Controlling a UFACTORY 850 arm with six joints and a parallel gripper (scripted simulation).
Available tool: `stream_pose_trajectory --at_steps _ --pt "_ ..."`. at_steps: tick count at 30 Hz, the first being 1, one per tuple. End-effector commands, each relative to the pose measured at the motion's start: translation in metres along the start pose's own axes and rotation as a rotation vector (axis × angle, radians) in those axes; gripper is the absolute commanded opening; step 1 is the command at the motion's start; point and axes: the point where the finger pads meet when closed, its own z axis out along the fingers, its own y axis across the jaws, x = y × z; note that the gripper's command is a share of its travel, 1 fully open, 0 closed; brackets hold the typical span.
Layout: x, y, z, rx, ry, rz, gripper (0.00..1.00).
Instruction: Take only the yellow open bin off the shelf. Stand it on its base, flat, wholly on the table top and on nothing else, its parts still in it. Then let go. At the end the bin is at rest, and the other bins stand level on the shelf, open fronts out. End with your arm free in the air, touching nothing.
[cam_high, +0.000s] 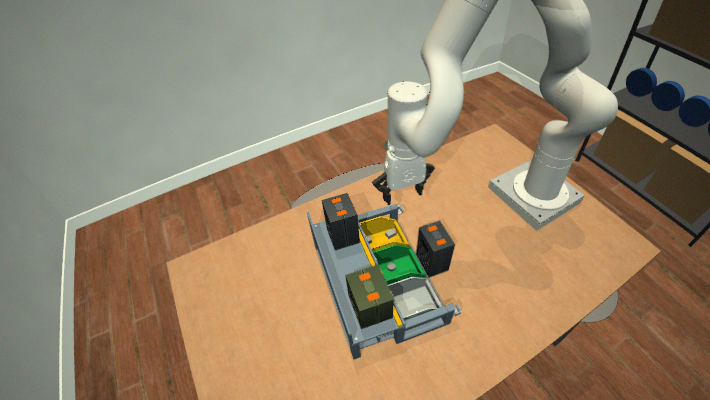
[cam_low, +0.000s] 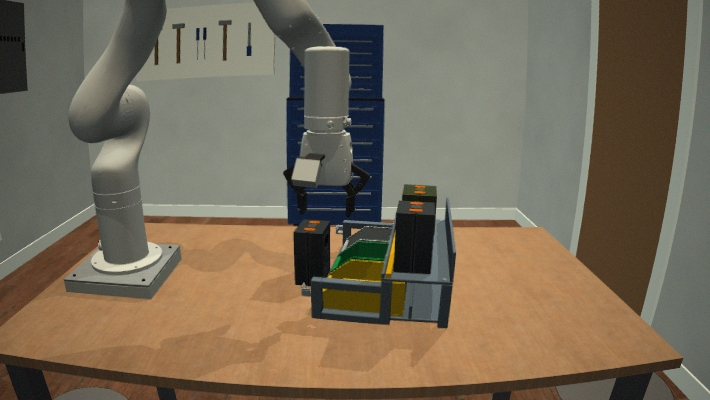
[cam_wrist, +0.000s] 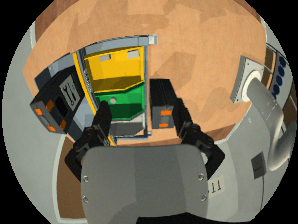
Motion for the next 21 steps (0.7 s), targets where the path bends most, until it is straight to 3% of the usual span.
stream_pose_trajectory --at_steps 1,21 --pt "0.0000 -0.0004 -0.0013 0.001 0.000 0.000 1.00" --pt "0.0000 -0.0006 -0.0064 0.001 0.000 0.000 1.00"
